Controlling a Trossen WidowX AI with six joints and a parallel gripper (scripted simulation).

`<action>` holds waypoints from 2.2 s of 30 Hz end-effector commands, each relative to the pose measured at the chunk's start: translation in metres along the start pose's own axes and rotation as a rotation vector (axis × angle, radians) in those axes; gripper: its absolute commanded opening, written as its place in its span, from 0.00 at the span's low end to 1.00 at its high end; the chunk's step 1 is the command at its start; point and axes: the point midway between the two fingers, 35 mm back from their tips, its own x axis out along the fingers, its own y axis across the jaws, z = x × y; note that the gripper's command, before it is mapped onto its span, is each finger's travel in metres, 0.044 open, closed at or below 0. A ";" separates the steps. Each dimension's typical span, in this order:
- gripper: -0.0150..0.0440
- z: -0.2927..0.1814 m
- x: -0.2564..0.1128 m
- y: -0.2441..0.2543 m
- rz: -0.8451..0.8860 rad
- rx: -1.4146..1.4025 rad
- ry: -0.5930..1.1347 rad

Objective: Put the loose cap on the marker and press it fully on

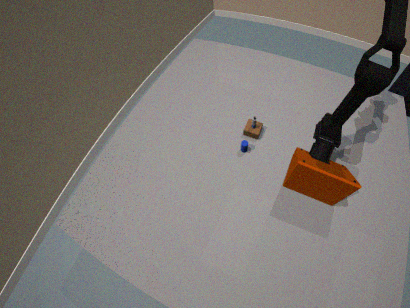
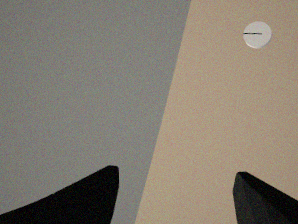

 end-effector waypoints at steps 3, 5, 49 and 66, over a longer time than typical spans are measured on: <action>0.66 -0.024 0.008 -0.084 -0.190 -0.009 0.105; 0.66 -0.035 0.008 -0.113 -0.261 -0.020 0.139; 0.66 -0.339 -0.530 -0.282 -0.795 -0.549 2.130; 0.66 -0.198 -0.745 -0.154 0.385 -1.054 2.994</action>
